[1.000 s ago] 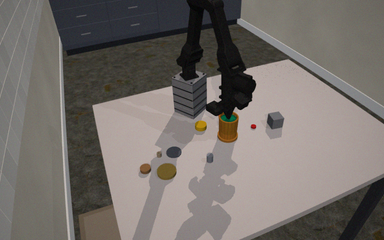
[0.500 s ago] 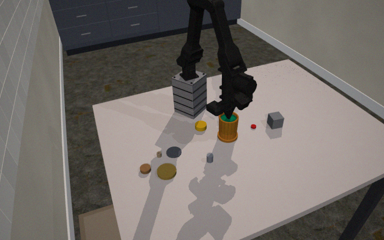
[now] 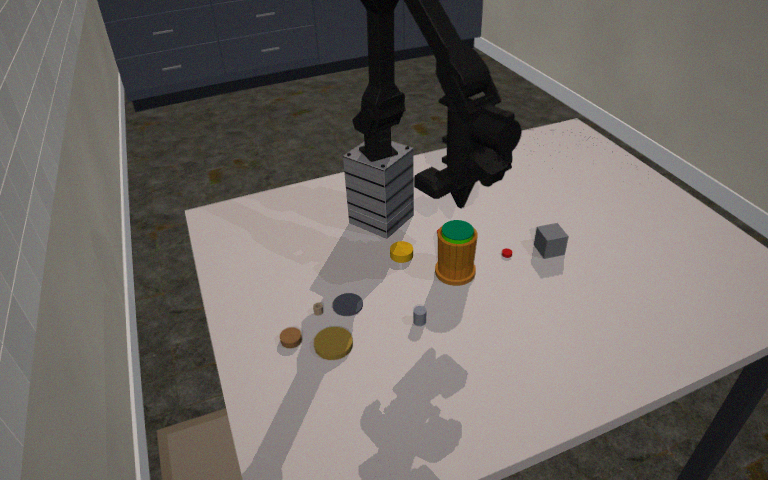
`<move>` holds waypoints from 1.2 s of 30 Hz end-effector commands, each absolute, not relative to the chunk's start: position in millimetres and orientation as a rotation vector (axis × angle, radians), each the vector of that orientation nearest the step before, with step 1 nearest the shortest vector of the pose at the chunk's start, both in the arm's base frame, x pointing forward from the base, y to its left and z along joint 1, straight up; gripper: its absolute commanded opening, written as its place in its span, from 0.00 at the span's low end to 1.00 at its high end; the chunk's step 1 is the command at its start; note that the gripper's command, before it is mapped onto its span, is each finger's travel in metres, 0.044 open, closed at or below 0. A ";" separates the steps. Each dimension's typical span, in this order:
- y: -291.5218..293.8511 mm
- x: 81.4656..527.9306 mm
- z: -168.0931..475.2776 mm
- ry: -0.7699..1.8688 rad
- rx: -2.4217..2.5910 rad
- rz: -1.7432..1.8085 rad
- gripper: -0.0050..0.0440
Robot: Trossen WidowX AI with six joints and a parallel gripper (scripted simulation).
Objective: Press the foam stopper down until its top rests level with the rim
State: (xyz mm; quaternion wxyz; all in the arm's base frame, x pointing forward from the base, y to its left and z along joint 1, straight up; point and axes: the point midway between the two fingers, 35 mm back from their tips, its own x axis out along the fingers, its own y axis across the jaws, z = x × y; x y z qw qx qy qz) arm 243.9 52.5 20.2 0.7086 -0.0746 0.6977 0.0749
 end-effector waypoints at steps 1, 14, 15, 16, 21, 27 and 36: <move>52.4 245.7 30.4 1.539 -0.166 0.161 0.10; 53.0 246.2 26.7 1.537 -0.164 0.167 0.10; 53.0 246.2 26.7 1.537 -0.164 0.167 0.10; 53.0 246.2 26.7 1.537 -0.164 0.167 0.10; 53.0 246.2 26.7 1.537 -0.164 0.167 0.10; 53.0 246.2 26.7 1.537 -0.164 0.167 0.10; 53.0 246.2 26.7 1.537 -0.164 0.167 0.10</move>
